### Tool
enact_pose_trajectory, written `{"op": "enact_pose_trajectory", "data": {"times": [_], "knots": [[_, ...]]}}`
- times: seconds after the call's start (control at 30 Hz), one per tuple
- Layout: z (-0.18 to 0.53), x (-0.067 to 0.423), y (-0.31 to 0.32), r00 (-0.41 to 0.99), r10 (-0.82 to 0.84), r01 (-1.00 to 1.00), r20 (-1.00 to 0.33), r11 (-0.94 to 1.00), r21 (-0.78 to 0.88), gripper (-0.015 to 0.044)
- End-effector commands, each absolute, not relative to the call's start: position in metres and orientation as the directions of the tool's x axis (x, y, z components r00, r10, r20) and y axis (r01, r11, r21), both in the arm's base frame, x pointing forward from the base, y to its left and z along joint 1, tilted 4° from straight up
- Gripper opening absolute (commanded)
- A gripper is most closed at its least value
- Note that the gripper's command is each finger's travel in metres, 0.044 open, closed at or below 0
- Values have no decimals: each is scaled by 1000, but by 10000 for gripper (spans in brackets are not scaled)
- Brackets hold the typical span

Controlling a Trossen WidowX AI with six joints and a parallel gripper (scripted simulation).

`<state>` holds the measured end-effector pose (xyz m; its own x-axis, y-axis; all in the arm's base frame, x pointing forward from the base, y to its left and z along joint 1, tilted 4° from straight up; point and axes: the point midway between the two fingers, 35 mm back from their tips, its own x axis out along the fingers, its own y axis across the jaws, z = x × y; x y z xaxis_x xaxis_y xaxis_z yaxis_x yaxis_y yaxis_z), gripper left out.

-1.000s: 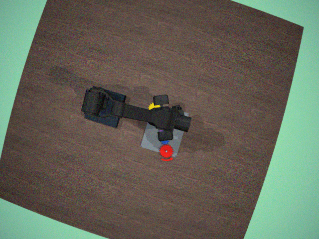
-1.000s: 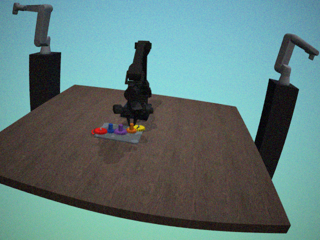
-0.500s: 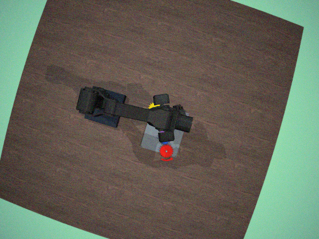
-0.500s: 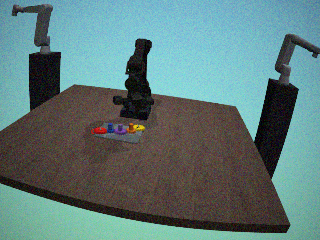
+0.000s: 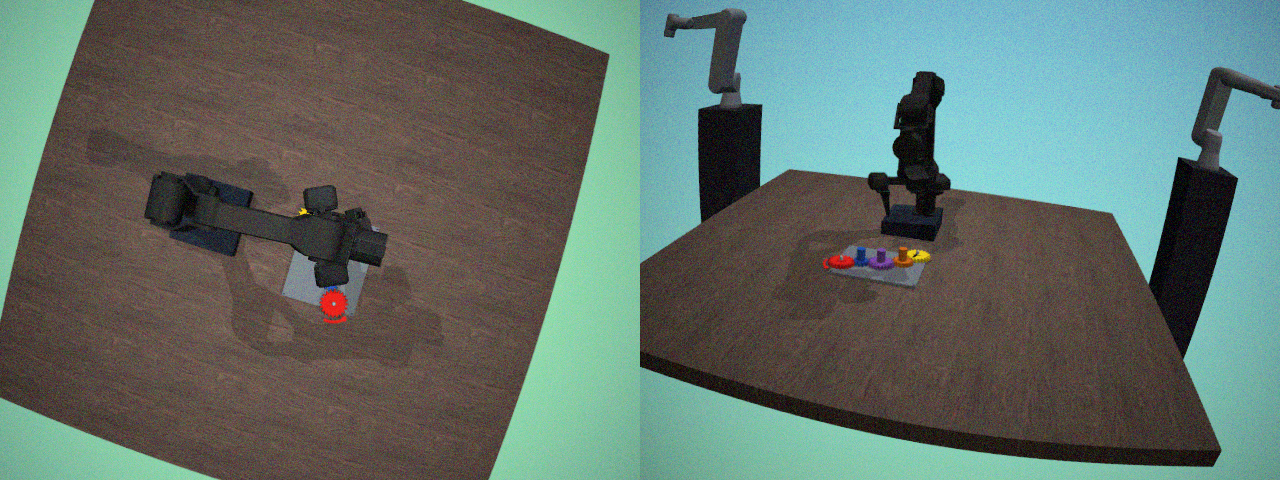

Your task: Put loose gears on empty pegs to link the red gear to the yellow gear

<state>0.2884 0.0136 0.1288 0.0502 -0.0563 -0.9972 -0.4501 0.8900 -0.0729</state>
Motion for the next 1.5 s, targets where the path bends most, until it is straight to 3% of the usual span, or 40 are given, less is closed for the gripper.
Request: {"op": "enact_pose_trajectory", "data": {"times": [0.0, 1.27, 1.47], "knots": [[130, 288, 14, 48, -57, -446, -997, 892, -72, 440], [130, 288, 14, 48, -57, -446, -997, 892, -72, 440], [136, 285, 79, 47, -47, -446, -998, 893, -63, 440]]}}
